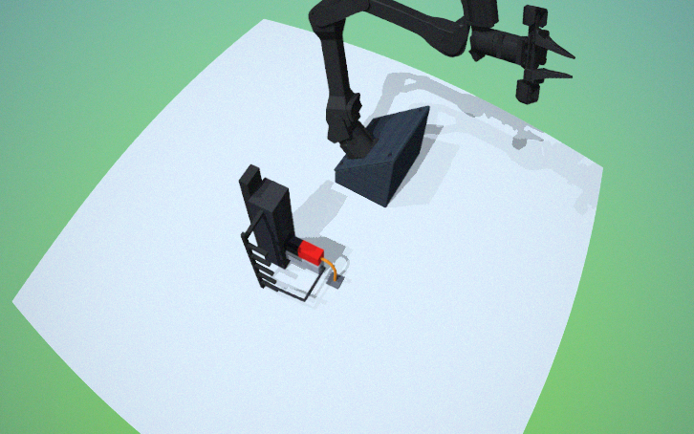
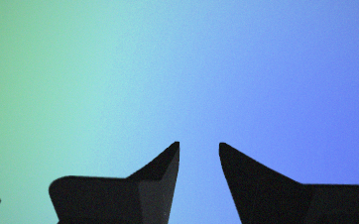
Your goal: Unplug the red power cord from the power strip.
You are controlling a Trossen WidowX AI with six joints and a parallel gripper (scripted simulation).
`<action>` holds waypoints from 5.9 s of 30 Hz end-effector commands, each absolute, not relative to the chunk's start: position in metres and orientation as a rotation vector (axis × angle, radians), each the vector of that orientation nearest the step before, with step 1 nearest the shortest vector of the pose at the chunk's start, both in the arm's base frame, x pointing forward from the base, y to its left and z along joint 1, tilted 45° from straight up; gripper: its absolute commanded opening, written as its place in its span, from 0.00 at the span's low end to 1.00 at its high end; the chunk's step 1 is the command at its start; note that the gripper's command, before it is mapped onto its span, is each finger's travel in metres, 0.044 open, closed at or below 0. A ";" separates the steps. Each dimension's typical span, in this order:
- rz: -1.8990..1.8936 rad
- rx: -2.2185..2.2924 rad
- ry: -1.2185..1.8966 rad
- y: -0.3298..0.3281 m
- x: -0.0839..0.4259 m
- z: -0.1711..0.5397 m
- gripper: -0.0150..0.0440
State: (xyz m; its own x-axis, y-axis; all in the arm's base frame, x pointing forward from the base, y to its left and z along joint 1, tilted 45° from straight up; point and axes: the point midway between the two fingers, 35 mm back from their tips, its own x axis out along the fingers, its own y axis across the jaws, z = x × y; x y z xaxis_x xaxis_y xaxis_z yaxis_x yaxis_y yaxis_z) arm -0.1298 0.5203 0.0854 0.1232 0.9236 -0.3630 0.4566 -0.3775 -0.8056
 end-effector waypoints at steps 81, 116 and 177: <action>0.828 -1.907 1.641 0.099 0.272 0.004 0.53; 0.827 -1.900 1.636 0.096 0.274 -0.006 0.25; 0.833 -1.902 1.634 0.185 0.258 -0.071 1.00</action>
